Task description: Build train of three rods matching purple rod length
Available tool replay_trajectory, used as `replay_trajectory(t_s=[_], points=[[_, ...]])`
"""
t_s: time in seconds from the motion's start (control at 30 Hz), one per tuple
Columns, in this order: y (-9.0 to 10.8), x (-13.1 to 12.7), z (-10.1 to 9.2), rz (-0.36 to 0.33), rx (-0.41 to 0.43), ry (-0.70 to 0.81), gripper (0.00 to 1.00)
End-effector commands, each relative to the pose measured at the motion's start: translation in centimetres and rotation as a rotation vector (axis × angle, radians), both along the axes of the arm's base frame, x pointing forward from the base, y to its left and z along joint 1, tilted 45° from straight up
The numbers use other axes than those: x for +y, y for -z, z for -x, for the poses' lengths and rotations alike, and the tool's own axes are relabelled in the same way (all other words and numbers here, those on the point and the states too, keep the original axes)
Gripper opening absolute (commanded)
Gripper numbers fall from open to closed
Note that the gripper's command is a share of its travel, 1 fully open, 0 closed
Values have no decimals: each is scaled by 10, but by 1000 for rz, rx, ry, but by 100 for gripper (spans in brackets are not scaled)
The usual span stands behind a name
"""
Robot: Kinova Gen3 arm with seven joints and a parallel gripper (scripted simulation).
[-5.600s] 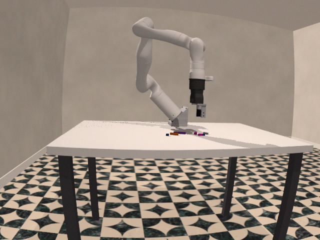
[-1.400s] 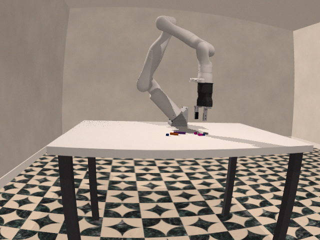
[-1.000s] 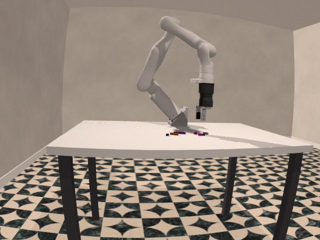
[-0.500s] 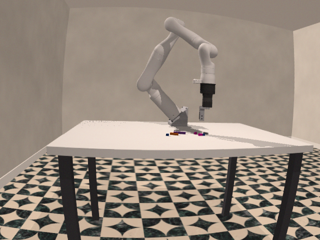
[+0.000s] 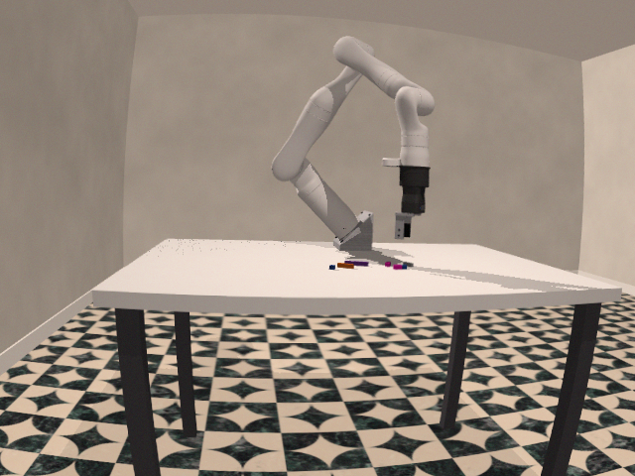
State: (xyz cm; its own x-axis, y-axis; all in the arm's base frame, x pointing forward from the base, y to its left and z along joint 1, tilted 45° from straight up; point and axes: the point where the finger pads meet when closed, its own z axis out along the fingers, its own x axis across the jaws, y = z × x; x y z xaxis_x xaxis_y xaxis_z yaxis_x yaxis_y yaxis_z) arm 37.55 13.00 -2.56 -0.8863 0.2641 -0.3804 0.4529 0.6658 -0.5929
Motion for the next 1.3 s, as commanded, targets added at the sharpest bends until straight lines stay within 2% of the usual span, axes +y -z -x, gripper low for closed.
replay_trajectory(t_s=[0.0, 0.5, 1.27], points=[[2, 4, 0, -1, -33, 17, 100], [9, 8, 6, -29, -220, 203, 100], [14, 12, 9, -48, -343, 324, 100]])
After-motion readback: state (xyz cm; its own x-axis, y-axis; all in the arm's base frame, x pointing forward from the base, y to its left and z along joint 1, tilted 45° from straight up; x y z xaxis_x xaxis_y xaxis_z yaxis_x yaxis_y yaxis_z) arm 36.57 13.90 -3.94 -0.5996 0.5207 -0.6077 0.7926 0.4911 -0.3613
